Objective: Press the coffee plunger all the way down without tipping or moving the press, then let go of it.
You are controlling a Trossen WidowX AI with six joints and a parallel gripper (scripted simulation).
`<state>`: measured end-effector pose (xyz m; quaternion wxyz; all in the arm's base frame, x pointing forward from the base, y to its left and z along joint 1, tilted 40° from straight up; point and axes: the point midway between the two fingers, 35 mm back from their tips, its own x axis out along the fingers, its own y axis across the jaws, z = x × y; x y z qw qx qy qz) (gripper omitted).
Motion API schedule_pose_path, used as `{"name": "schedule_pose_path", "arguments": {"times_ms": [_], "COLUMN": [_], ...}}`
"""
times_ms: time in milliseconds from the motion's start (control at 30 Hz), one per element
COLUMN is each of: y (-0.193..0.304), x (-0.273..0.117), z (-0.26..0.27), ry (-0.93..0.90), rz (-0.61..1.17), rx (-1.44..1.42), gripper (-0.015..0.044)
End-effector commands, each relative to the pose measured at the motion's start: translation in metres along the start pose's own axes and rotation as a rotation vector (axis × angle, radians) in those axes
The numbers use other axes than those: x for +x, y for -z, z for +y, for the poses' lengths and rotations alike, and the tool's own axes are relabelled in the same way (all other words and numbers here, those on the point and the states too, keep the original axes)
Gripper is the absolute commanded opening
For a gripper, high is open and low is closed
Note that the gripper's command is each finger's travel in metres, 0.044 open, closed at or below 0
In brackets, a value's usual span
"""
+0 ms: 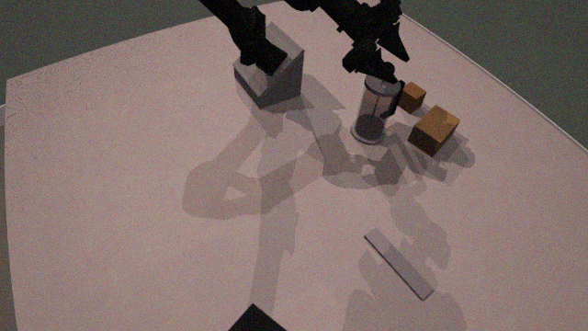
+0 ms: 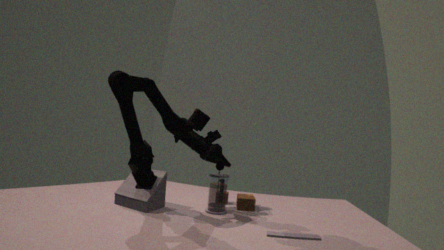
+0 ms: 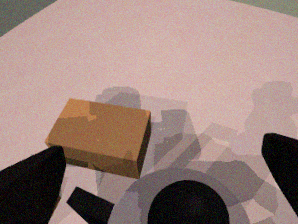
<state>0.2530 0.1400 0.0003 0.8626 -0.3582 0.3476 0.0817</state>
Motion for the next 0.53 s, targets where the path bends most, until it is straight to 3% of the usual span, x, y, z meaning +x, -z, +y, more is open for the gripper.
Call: {"name": "schedule_pose_path", "arguments": {"times_ms": [0, 133, 500], "y": [-0.026, -0.052, -0.051], "x": [-0.019, -0.056, -0.058], "z": [0.000, -0.005, -0.006], "ry": [0.002, 0.007, 0.007], "rz": [-0.021, -0.015, -0.015], "rx": [0.018, 0.013, 0.012], "gripper": [0.0440, 0.0440, 0.0440]}}
